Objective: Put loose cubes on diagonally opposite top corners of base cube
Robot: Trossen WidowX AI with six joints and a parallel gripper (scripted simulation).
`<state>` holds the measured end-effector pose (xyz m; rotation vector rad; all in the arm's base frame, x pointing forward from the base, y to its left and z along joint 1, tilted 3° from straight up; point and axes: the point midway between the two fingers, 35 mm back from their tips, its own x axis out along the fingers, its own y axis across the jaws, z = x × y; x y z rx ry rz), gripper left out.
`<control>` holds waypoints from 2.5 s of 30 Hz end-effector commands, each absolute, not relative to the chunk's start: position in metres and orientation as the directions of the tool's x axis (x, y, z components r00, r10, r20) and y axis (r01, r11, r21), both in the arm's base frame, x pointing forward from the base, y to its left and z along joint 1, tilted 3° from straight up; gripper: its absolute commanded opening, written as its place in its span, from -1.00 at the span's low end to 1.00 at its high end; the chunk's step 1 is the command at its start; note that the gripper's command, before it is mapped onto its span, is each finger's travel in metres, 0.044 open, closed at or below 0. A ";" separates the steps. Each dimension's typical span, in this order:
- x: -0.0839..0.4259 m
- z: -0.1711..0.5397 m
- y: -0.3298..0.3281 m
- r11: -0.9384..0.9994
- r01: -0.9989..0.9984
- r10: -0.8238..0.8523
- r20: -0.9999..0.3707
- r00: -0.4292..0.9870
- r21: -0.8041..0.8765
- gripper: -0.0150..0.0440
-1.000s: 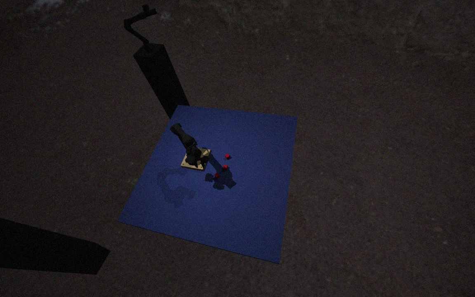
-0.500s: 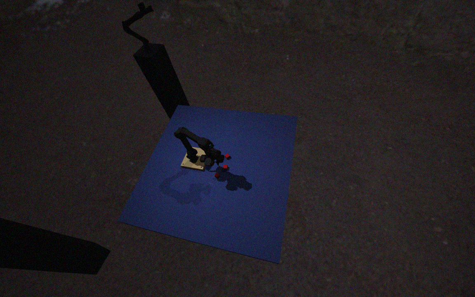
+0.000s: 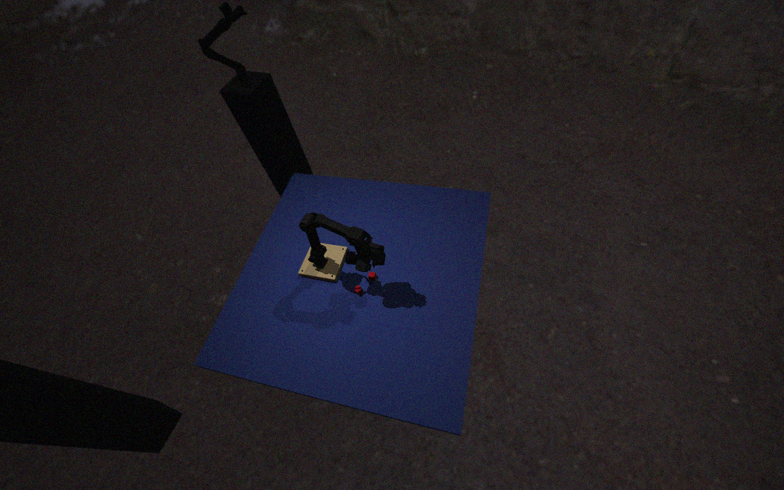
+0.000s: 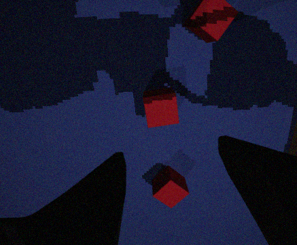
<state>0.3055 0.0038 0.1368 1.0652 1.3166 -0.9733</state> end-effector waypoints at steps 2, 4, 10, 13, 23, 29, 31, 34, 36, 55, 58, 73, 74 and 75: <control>0.308 0.106 0.008 0.248 0.968 0.047 -0.999 0.025 0.036 0.41; 0.307 0.090 0.008 0.248 0.968 0.048 -0.999 0.025 0.036 0.41; 0.306 0.078 0.009 0.248 0.968 0.048 -0.999 0.025 0.036 0.41; 0.307 0.069 0.009 0.248 0.968 0.048 -0.999 0.025 0.036 0.41; 0.307 0.056 0.010 0.248 0.968 0.048 -0.999 0.025 0.036 0.41; 0.307 0.047 0.010 0.248 0.968 0.048 -0.999 0.025 0.036 0.41; 0.308 0.043 0.011 0.248 0.968 0.048 -0.999 0.025 0.036 0.41; 0.307 0.038 0.011 0.248 0.968 0.048 -0.999 0.025 0.036 0.41; 0.307 0.035 0.011 0.248 0.968 0.048 -0.999 0.025 0.036 0.41; 0.316 0.035 0.010 0.283 0.957 0.038 -0.997 0.060 0.068 -0.14; 0.317 0.041 0.010 0.281 0.957 0.039 -0.998 0.058 0.067 -0.14; 0.317 0.069 0.008 0.272 0.961 0.041 -0.998 0.049 0.058 -0.14; 0.317 0.071 0.008 0.271 0.961 0.041 -0.998 0.048 0.058 -0.14; 0.317 0.073 0.008 0.271 0.961 0.041 -0.998 0.048 0.057 -0.14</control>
